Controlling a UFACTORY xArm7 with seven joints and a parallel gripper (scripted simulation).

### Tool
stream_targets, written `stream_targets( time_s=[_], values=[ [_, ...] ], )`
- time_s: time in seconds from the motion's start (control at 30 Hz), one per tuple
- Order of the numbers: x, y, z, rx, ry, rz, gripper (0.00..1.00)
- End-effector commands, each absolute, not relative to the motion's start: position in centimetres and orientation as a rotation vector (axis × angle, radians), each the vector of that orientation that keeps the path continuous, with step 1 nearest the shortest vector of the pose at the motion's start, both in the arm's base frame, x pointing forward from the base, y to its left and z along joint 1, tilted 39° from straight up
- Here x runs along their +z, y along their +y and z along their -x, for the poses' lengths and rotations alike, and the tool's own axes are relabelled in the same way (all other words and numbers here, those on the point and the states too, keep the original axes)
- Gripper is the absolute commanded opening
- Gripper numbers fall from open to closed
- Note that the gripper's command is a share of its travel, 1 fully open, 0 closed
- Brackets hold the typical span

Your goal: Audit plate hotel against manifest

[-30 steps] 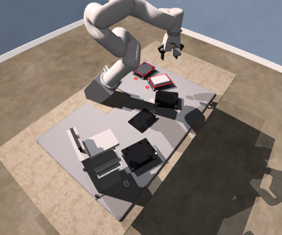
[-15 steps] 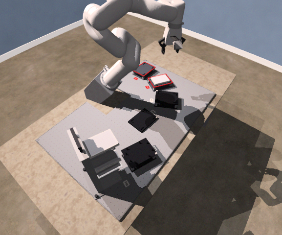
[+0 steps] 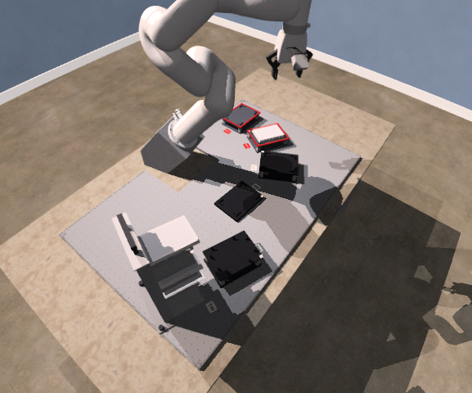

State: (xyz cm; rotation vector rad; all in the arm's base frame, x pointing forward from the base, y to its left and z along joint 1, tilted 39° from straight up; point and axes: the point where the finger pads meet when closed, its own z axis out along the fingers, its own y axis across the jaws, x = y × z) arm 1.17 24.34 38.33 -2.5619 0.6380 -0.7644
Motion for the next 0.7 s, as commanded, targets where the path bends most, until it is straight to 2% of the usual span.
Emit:
stream_targets(
  time_s=[0.0,0.67],
  values=[
    [39.3,24.1,-0.4,-0.764,0.635,2.558,1.0],
    [44.0,22.7,3.1,-0.764,0.635,2.558,1.0]
  ],
)
